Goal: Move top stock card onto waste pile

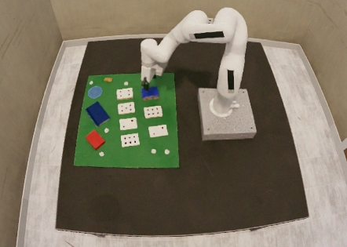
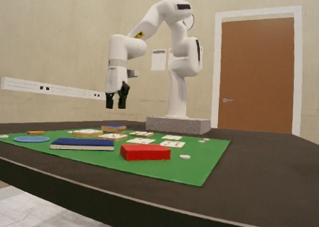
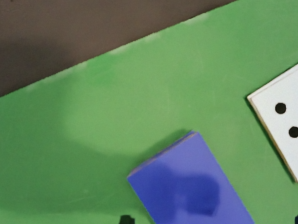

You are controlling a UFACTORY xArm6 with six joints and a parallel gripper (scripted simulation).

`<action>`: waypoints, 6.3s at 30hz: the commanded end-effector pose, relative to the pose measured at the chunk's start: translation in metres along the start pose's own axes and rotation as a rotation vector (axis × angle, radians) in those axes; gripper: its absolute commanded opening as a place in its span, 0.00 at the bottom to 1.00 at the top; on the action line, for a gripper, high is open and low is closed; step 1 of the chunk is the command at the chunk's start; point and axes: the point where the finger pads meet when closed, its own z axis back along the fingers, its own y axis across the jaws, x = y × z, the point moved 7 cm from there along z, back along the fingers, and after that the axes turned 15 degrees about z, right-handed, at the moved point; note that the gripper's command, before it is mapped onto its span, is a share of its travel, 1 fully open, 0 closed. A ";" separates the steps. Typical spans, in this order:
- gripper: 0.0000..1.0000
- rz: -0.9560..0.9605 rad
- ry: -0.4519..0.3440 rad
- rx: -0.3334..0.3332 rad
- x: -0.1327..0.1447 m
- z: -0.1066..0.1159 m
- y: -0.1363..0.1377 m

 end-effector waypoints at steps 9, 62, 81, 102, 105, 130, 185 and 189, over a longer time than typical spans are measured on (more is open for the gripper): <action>1.00 -0.684 -0.009 -0.009 0.001 0.001 0.000; 0.87 -2.578 -0.034 -0.016 0.002 -0.003 0.001; 0.87 -2.578 -0.034 -0.016 0.002 -0.036 0.000; 0.87 -2.578 -0.034 -0.016 0.002 -0.053 0.000; 0.87 -2.578 -0.034 -0.016 0.002 -0.053 0.000; 0.73 -2.578 -0.034 -0.016 0.002 -0.053 0.000; 0.87 -2.578 -0.034 -0.016 0.003 -0.062 0.000; 0.87 -2.578 -0.034 -0.016 0.003 -0.062 0.000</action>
